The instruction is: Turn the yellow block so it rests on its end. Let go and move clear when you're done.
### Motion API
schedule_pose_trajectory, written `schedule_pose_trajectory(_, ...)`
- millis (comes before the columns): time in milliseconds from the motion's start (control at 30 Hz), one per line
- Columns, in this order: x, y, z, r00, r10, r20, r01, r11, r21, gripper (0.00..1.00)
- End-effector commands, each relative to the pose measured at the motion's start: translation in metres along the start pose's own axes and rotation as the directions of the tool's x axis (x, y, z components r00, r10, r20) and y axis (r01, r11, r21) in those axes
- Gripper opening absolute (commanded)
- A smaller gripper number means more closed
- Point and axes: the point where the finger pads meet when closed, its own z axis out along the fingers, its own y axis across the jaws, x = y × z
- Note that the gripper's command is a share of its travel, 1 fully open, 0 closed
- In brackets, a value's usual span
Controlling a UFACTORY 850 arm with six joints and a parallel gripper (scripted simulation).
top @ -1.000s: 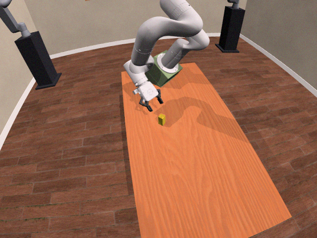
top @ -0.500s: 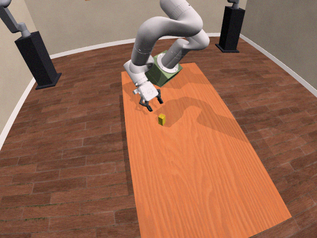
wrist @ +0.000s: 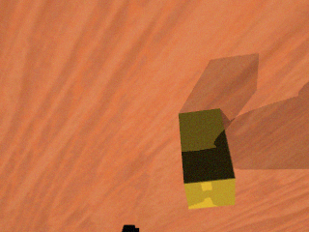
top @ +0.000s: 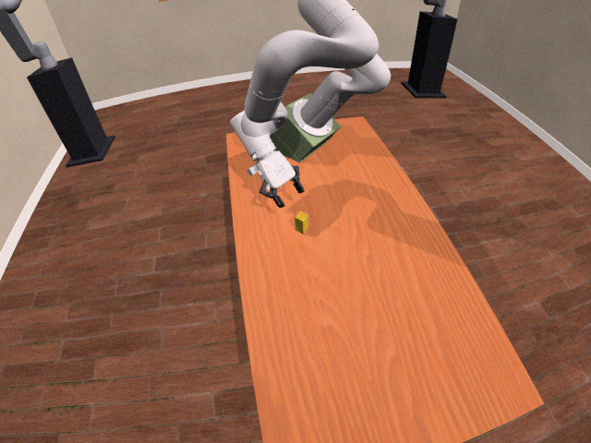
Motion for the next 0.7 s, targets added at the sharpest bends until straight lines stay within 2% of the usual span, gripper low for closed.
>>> schedule_pose_trajectory(0,-0.014,-0.001,-0.015,1.0,-0.001,0.0,0.001,1.0,0.001,1.0)
schedule_pose_trajectory(100,-0.044,-0.001,-0.047,1.0,-0.001,0.0,0.001,1.0,0.001,1.0)
schedule_pose_trajectory(167,-0.044,-0.001,-0.047,1.0,-0.001,0.0,0.001,1.0,0.001,1.0)
schedule_pose_trajectory(267,-0.065,0.0,-0.07,1.0,-0.001,0.0,0.001,1.0,0.001,1.0)
schedule_pose_trajectory(667,-0.068,0.0,-0.073,1.0,-0.001,0.0,0.001,1.0,0.001,1.0)
